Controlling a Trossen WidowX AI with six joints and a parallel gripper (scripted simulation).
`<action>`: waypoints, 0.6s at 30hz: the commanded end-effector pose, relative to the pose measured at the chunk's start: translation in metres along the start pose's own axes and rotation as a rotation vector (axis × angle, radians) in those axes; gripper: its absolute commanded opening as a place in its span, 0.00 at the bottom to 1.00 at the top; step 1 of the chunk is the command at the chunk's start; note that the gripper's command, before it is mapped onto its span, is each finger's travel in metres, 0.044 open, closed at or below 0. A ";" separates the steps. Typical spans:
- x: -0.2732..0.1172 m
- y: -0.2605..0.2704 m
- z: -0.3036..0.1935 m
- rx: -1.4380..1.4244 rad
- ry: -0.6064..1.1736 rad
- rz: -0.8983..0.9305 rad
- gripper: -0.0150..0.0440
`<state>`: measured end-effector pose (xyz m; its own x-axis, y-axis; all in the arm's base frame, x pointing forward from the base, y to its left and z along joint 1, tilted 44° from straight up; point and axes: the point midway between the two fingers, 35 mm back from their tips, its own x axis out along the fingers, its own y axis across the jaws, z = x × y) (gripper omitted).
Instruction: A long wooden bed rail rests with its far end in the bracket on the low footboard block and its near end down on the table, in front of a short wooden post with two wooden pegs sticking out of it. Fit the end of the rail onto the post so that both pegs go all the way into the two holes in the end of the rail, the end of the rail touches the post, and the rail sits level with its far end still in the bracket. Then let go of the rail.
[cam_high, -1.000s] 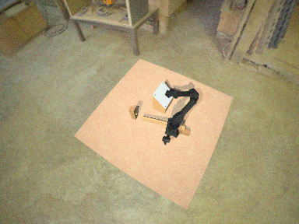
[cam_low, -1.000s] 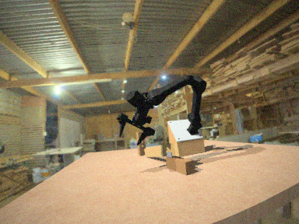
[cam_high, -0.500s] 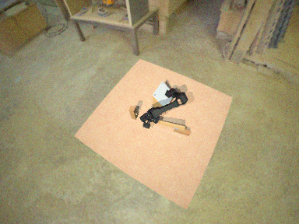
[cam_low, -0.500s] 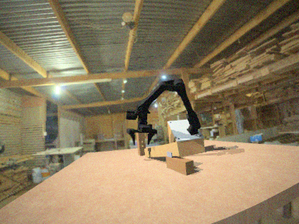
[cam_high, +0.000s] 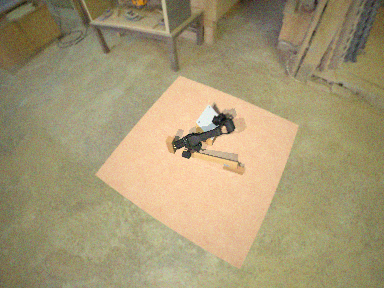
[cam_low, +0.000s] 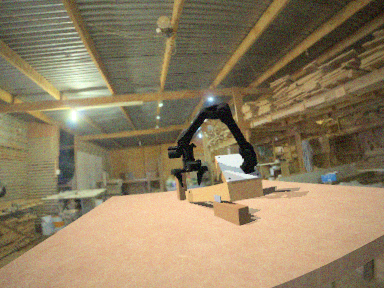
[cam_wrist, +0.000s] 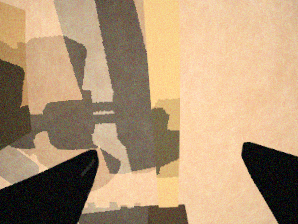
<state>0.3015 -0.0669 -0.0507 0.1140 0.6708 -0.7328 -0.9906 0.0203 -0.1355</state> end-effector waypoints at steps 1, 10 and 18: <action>0.006 0.000 0.000 0.000 -0.004 -0.002 1.00; 0.020 -0.001 0.000 0.000 -0.004 -0.002 1.00; 0.033 -0.001 0.000 0.000 -0.004 -0.002 1.00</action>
<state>0.3055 -0.0477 -0.0723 0.1110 0.6707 -0.7334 -0.9905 0.0142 -0.1370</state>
